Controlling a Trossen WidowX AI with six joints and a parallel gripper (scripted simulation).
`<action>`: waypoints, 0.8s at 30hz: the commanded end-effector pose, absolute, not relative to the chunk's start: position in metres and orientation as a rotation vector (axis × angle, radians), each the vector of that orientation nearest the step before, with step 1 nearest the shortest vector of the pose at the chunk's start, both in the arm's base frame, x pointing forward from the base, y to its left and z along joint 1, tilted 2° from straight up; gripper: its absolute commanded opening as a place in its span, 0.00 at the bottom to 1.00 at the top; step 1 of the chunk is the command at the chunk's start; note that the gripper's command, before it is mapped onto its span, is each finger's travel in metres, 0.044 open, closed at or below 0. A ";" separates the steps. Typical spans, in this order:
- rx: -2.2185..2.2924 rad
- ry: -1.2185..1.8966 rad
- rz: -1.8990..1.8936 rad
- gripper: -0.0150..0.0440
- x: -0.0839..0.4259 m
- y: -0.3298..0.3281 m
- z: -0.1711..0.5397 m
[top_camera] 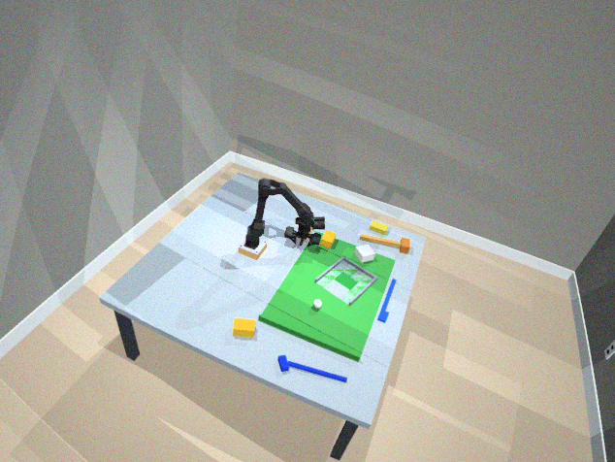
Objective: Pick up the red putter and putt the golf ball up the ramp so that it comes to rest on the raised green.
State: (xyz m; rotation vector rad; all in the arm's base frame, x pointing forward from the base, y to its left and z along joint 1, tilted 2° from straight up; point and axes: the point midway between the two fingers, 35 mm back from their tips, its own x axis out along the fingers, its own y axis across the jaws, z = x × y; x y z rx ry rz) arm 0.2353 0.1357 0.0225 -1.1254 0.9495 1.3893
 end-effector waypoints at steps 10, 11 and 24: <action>-1.126 0.949 1.389 0.31 0.236 0.136 0.023; -1.126 0.949 1.389 0.30 0.236 0.136 0.023; -1.125 0.949 1.389 0.25 0.239 0.139 0.065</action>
